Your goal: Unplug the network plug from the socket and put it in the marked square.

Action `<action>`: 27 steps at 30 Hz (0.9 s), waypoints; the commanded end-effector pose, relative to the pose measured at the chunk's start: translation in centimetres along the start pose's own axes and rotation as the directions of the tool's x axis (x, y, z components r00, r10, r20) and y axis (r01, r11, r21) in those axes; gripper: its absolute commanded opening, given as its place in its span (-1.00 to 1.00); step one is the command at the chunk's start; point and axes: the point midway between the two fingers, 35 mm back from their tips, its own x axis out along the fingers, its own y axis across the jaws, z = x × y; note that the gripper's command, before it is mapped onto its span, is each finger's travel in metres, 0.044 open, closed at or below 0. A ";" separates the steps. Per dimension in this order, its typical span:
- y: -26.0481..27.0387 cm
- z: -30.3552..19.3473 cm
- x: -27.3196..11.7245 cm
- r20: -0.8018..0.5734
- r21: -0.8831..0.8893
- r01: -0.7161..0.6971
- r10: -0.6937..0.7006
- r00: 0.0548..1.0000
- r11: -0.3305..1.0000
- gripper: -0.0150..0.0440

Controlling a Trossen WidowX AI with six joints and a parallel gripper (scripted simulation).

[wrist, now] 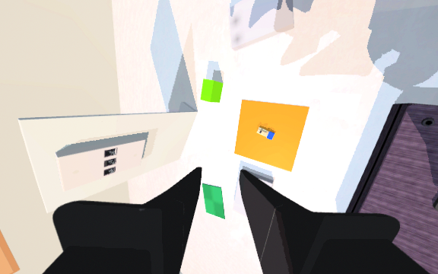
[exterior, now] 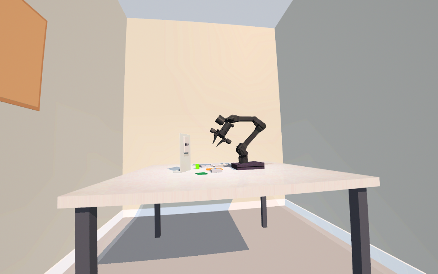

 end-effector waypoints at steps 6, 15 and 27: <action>1.4 0.0 -2.4 0.003 0.005 0.003 -0.003 1.000 1.000 0.04; 2.1 0.1 -4.0 0.004 0.005 0.003 -0.003 1.000 1.000 0.13; 2.1 0.1 -4.0 0.004 0.005 0.003 -0.003 1.000 1.000 1.00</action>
